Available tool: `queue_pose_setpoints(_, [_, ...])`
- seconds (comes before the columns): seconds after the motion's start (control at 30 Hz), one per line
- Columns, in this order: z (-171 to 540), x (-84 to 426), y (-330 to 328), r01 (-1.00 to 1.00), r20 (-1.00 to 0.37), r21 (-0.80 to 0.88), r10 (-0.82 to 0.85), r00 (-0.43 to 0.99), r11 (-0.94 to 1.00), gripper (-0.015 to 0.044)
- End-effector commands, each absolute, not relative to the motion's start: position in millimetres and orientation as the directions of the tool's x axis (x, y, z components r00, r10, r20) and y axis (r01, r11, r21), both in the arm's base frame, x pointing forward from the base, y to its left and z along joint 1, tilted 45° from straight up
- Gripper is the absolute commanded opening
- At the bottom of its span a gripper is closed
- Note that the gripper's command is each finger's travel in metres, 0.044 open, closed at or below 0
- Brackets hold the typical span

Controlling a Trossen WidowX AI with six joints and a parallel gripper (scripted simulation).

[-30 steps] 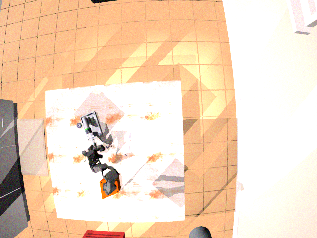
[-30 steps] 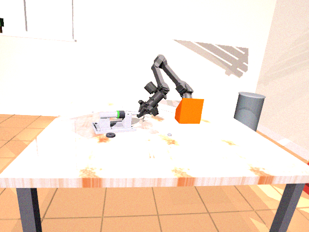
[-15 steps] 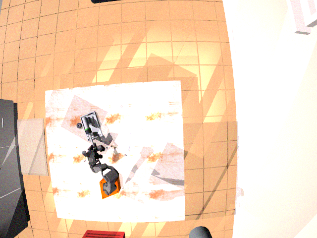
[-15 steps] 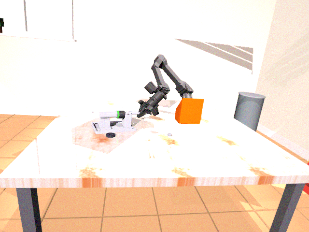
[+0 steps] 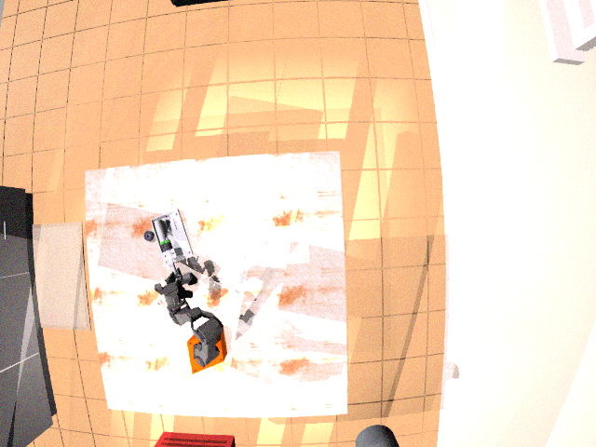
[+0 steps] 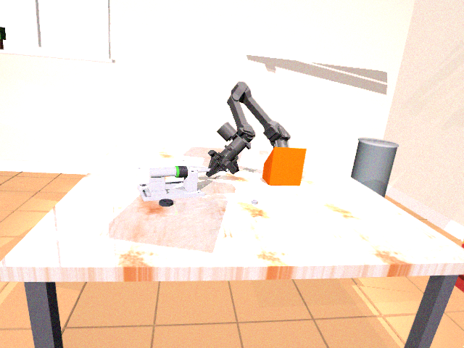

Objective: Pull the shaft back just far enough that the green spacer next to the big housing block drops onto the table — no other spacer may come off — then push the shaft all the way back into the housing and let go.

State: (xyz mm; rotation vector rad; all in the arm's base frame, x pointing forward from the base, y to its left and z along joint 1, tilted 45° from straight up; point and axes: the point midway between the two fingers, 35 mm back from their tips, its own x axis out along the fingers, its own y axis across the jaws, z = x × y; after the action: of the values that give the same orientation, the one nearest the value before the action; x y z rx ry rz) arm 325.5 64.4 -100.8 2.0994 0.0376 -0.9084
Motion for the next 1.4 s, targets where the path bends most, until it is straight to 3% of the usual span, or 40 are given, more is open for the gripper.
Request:
queue_pose_setpoints(0.0, [-100.5,324.5,63.7,0.321,-0.615,0.681,-0.276,0.738,-0.658,0.0])
queue_pose_setpoints(1.37, [-99.9,320.3,62.4,0.321,-0.616,0.681,-0.277,0.738,-0.658,0.0])
